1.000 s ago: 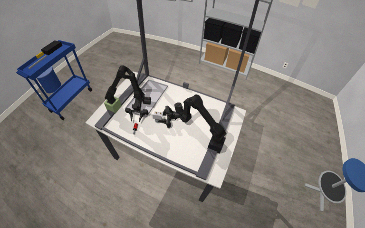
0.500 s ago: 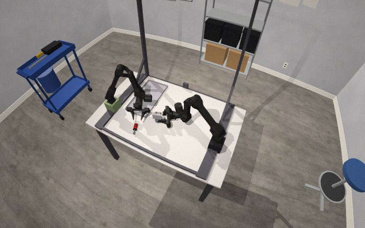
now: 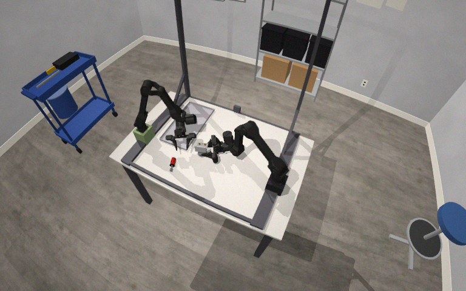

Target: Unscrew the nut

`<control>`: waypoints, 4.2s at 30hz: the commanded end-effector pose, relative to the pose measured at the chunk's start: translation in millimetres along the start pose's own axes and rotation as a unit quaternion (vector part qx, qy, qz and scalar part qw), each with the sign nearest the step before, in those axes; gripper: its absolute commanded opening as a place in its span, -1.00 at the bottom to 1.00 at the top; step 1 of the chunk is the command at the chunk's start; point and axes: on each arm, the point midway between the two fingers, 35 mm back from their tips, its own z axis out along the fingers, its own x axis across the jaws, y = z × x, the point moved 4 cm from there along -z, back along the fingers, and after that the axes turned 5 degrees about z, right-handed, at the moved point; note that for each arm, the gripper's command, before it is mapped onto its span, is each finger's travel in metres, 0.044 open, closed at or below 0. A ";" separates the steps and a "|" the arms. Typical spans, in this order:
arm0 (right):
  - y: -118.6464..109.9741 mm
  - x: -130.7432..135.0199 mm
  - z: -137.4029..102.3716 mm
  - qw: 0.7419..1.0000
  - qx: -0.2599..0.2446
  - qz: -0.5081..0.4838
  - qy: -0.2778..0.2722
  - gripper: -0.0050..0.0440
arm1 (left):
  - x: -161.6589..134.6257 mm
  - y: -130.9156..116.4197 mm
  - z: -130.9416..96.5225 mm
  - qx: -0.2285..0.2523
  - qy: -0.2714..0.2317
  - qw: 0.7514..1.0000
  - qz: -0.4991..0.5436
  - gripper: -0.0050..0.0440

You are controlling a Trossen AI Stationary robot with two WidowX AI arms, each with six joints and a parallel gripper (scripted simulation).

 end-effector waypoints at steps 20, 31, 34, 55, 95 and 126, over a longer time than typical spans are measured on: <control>61.9 75.7 -66.7 0.973 0.077 -0.023 0.216 0.43 | -3.0 14.9 3.2 -0.014 0.000 1.000 -0.013 0.84; 78.1 86.0 -88.7 0.953 0.083 -0.053 0.286 0.43 | -2.9 18.1 -1.1 -0.015 0.000 1.000 -0.015 0.84; 96.4 96.6 -107.2 0.938 0.072 -0.058 0.333 0.43 | -3.2 19.6 -5.3 -0.016 0.000 1.000 -0.018 0.84; 175.0 109.9 -192.3 0.837 -0.026 -0.118 0.534 0.43 | -3.0 18.1 -28.3 -0.016 0.000 1.000 -0.020 0.84; 242.6 84.5 -274.6 0.701 -0.196 -0.171 0.664 0.43 | -2.8 17.3 -58.4 -0.015 0.000 1.000 -0.019 0.84; 242.6 84.5 -274.6 0.701 -0.196 -0.171 0.664 0.43 | 1.8 95.0 -71.4 -0.012 0.000 1.000 -0.016 0.84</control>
